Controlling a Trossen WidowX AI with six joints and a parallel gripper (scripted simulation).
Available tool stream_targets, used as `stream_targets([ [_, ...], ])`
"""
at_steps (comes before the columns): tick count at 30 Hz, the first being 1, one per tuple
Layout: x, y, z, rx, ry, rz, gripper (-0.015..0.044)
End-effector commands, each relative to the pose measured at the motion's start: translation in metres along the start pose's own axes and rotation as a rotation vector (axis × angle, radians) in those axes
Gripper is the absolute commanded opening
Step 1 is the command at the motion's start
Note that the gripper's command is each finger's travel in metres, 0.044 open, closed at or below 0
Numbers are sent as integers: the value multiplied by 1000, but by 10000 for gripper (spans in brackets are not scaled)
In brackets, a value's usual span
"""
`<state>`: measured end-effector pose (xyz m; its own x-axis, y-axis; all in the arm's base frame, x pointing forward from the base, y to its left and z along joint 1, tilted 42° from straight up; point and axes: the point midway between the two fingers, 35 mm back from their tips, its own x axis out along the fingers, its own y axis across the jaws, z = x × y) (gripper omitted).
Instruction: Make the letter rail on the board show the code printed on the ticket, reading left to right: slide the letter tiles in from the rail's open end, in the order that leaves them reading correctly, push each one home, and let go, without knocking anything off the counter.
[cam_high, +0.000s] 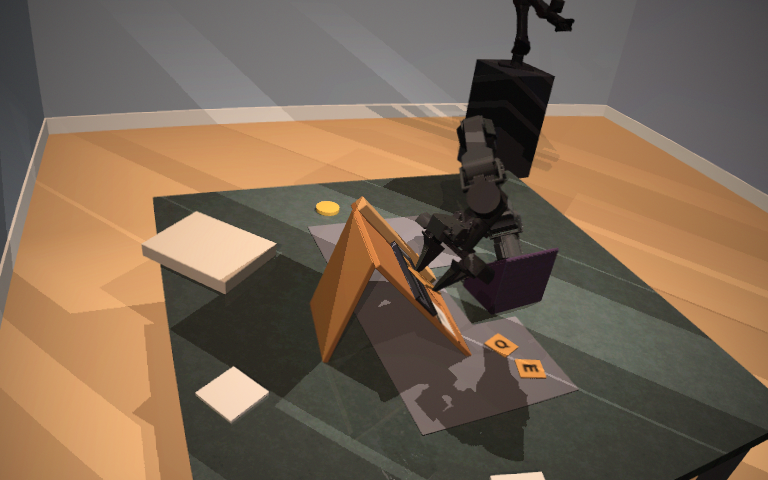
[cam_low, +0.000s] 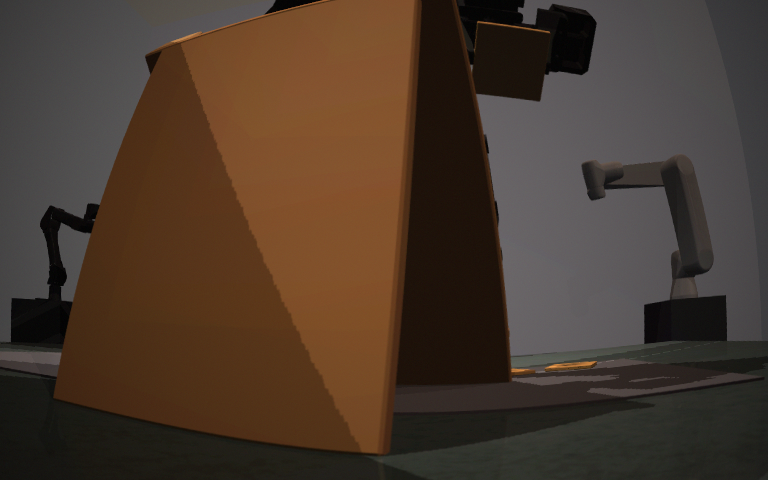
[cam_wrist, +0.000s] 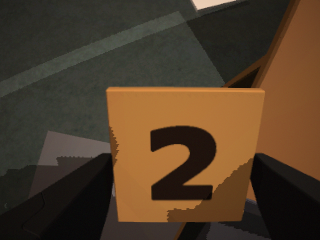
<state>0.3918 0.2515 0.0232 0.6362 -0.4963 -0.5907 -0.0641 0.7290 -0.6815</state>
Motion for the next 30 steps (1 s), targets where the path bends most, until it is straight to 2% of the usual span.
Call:
stream_targets([
  [1, 0, 17, -6, 56, -11, -34, 0],
  [19, 10, 91, -58, 274, -117, -178, 0],
  [30, 13, 93, -60, 281, -123, -181, 0],
])
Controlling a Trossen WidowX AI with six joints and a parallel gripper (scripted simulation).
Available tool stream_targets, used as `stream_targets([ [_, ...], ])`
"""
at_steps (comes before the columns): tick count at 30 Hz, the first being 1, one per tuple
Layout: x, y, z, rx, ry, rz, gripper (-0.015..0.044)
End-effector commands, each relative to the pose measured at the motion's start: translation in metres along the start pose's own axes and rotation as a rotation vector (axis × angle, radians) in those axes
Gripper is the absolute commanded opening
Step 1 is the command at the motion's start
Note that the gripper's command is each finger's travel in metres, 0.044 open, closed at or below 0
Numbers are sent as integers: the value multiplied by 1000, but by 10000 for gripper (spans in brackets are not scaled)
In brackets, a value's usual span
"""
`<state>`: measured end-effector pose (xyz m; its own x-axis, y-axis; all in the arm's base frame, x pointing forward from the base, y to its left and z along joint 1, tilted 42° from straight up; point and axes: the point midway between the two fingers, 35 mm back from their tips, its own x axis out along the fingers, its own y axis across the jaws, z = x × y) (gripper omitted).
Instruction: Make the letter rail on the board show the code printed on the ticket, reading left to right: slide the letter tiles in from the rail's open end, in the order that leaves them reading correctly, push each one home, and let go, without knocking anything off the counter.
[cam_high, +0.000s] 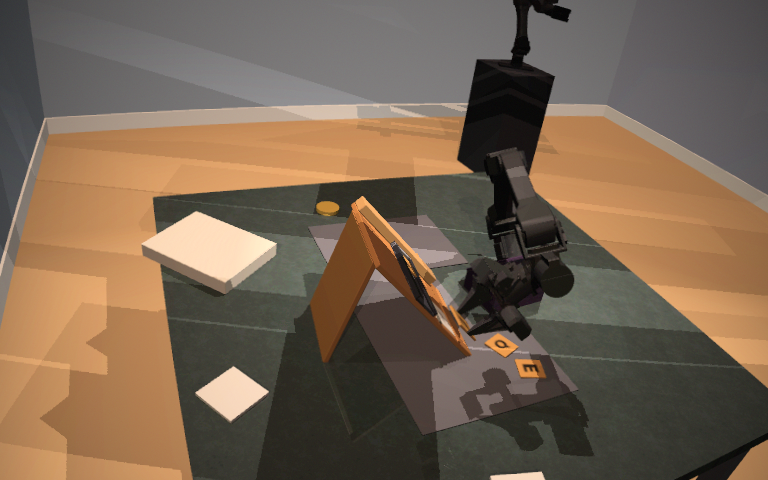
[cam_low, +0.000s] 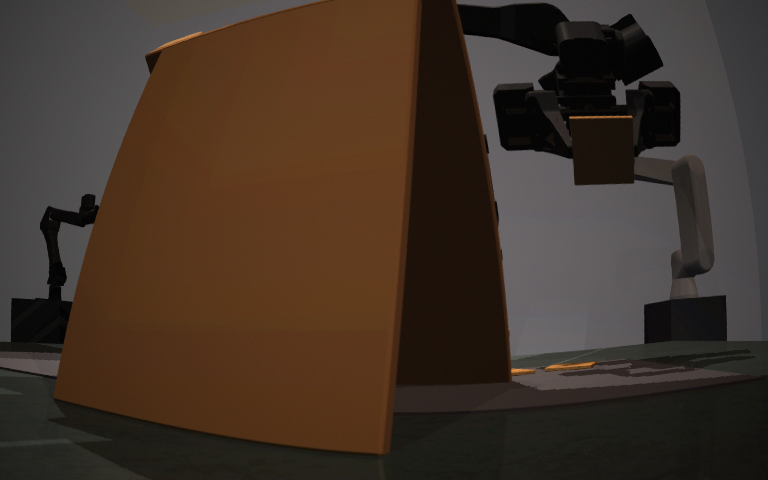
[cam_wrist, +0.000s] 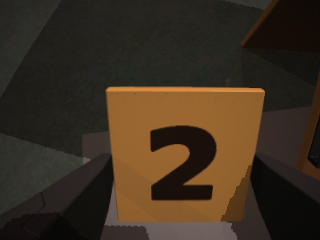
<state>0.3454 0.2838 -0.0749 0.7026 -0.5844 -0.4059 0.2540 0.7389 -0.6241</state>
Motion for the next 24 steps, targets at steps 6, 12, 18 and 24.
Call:
stream_targets([
  [6, 31, 1, 3, 11, -5, 2, 0],
  [12, 48, 0, 4, 14, -10, -2, 0],
  [18, 48, 0, 5, 14, -10, -2, 0],
  [24, 48, -1, 5, 14, -10, -2, 0],
])
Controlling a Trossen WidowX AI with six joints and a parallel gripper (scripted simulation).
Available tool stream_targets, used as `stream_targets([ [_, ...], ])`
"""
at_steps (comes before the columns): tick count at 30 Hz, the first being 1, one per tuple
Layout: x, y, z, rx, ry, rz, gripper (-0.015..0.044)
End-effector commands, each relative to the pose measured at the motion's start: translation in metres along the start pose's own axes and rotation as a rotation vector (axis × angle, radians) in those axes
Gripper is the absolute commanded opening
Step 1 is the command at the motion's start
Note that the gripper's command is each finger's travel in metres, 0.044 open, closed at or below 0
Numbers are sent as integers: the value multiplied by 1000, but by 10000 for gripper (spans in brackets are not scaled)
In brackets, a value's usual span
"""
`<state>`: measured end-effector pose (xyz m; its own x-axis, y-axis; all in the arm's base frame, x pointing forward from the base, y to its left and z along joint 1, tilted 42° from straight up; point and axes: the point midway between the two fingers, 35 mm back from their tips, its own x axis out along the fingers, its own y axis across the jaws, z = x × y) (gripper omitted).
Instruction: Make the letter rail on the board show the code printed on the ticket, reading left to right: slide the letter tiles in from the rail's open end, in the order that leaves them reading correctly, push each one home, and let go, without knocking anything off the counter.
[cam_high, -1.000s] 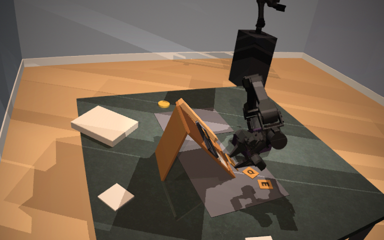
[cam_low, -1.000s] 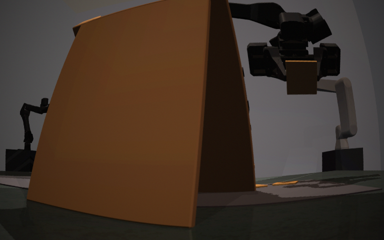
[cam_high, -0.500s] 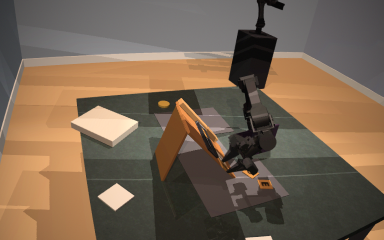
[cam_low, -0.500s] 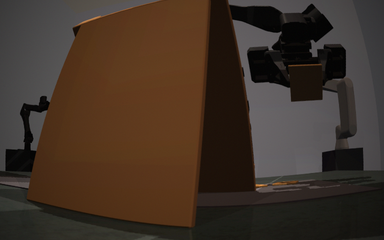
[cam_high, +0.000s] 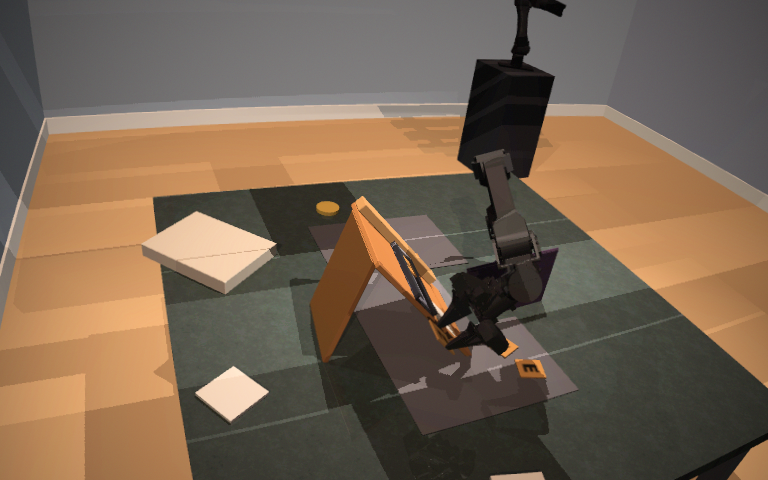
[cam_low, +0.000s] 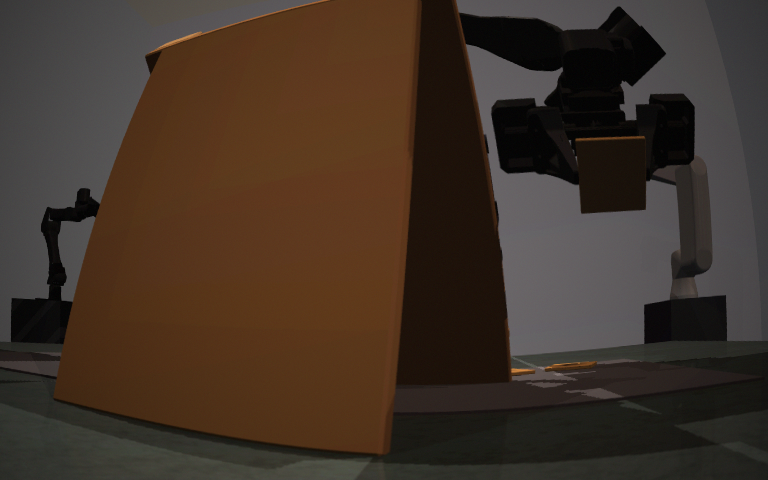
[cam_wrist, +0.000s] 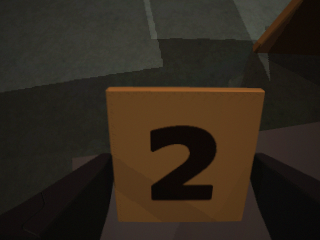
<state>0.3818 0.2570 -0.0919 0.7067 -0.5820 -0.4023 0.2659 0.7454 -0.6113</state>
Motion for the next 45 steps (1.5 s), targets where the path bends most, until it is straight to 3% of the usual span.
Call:
stream_targets([
  [1, 0, -1, 1, -5, -4, -3, 0],
  [45, 1, -19, 1, -6, -4, -4, 0],
])
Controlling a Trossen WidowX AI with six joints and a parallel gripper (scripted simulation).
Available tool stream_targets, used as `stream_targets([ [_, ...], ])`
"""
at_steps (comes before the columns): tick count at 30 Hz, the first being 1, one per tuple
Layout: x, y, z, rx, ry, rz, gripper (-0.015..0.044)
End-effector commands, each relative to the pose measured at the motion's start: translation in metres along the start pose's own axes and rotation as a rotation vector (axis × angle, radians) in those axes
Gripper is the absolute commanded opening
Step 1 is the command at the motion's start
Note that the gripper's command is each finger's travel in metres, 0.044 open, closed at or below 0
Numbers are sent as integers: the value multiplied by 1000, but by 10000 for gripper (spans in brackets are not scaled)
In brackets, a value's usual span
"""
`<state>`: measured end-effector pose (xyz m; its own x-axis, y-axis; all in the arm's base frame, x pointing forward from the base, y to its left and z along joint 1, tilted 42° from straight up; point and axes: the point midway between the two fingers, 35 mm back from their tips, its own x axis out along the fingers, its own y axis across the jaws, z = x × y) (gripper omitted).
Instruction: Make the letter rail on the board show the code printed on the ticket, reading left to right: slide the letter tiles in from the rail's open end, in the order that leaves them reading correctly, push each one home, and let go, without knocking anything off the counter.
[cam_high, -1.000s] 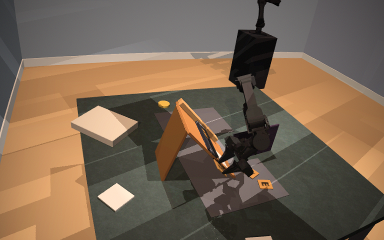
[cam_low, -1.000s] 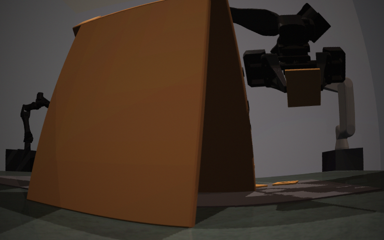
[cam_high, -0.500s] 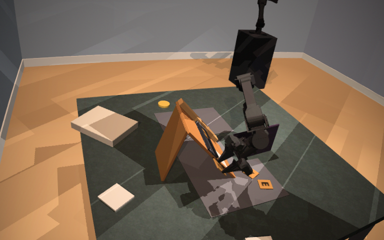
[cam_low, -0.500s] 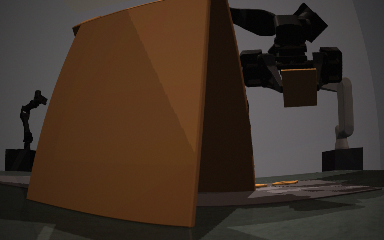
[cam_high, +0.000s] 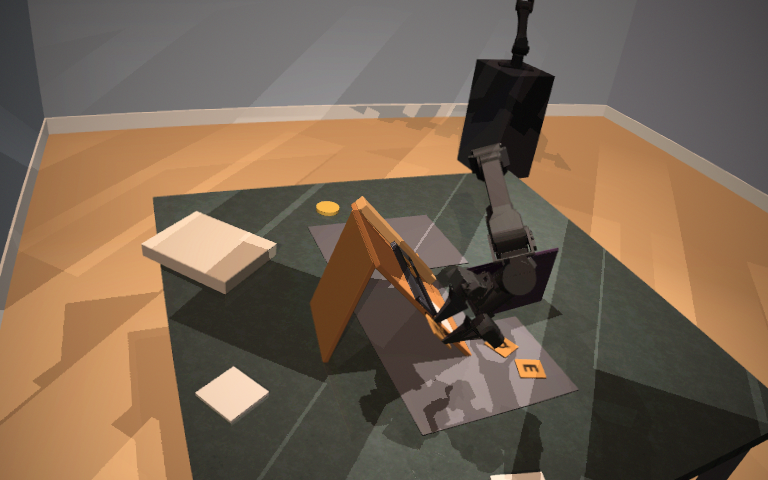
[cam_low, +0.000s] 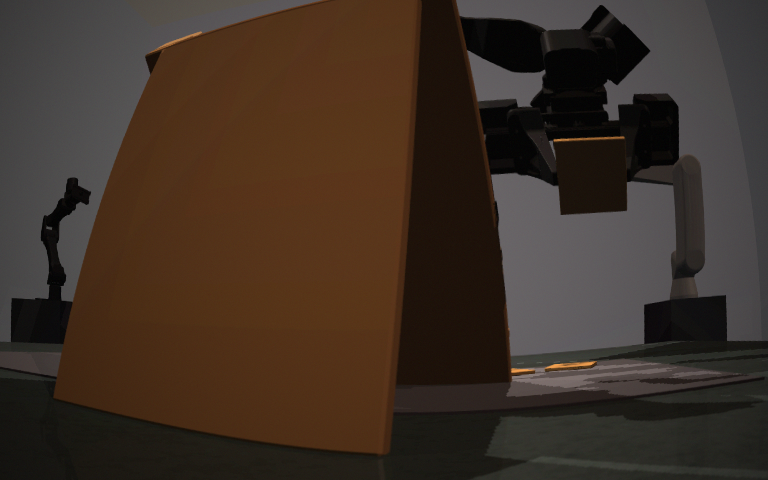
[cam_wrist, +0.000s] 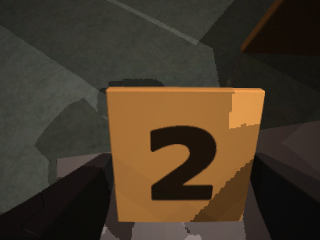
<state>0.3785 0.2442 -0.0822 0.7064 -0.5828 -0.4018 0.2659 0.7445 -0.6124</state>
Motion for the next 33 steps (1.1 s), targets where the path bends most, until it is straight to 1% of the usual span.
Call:
stream_targets([
  [1, -1, -3, 1, -5, -4, -3, 0],
  [33, 0, -16, 1, -6, -4, -3, 0],
])
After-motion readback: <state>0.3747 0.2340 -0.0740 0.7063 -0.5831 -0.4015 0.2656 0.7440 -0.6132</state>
